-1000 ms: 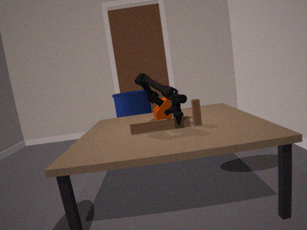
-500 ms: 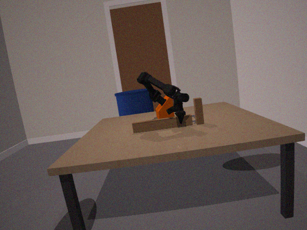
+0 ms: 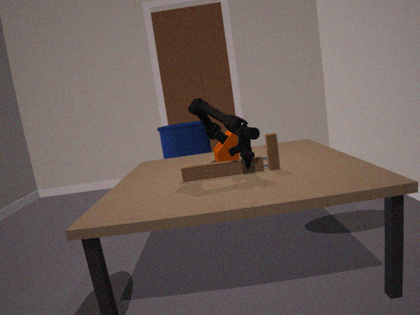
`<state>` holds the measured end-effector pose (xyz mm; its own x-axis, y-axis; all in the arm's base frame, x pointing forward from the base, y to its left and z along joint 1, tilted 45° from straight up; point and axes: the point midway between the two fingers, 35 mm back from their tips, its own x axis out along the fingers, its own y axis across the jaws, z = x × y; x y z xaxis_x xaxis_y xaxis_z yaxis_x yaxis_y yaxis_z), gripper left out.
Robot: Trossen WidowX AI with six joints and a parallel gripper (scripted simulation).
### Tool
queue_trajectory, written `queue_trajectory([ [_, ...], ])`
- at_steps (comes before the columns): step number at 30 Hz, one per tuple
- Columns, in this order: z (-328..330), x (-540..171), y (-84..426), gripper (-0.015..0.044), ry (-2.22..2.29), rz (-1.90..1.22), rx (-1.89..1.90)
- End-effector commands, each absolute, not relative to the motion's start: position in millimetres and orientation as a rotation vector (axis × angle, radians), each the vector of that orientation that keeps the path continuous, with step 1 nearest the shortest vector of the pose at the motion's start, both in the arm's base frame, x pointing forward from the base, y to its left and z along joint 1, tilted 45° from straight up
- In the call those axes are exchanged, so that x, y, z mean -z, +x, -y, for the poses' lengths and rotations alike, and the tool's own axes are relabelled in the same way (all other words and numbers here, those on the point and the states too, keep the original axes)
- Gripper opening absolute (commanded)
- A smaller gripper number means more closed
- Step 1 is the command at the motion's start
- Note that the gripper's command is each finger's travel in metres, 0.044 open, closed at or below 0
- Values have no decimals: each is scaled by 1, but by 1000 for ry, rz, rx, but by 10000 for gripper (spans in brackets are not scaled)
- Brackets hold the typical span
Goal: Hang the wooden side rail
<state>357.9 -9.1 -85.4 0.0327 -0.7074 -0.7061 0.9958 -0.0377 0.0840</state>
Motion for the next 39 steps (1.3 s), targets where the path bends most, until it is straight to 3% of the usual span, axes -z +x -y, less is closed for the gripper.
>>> queue_trajectory([
  [1, 4, 83, 359, 0, 695, -537, 1475],
  [39, 0, 79, 359, 0, 696, -537, 1475],
])
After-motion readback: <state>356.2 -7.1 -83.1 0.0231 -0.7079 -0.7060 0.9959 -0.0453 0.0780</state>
